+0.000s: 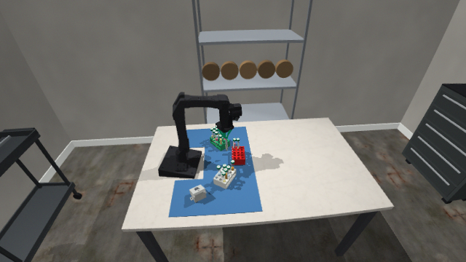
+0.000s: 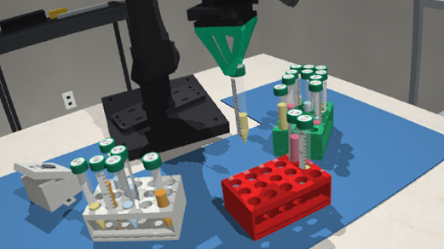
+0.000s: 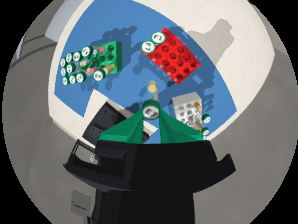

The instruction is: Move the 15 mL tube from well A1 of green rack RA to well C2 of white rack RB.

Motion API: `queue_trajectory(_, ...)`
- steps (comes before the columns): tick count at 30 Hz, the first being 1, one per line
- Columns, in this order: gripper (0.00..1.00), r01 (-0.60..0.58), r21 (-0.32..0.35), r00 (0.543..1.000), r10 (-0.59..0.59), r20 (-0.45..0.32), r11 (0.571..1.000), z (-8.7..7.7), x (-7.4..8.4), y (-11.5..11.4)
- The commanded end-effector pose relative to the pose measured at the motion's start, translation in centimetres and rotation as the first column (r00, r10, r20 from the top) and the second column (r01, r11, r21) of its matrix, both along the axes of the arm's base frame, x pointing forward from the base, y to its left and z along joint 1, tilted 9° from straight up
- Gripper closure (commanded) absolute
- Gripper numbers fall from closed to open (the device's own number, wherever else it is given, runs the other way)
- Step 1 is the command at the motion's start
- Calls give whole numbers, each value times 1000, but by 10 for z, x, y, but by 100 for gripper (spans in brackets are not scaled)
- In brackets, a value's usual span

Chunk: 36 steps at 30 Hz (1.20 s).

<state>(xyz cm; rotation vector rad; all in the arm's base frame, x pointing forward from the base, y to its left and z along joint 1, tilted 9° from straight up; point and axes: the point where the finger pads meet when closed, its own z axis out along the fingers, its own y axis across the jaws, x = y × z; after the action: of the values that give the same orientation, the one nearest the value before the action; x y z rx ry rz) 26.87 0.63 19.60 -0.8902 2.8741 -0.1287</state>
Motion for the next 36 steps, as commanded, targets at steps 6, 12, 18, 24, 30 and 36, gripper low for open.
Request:
queue_trajectory(6, 100, -47, -2, 999, 47, 17, 999, 5, 11, 25)
queue_trajectory(12, 100, -47, -2, 999, 47, 17, 999, 6, 16, 25)
queue_trajectory(18, 100, -47, -2, 999, 47, 17, 999, 8, 26, 24)
queue_trajectory(24, 100, -47, -2, 999, 47, 17, 999, 10, 35, 22)
queue_trajectory(30, 100, -47, -2, 999, 47, 18, 999, 11, 42, 21)
queue_trajectory(36, 100, -47, -2, 999, 47, 18, 999, 13, 51, 20)
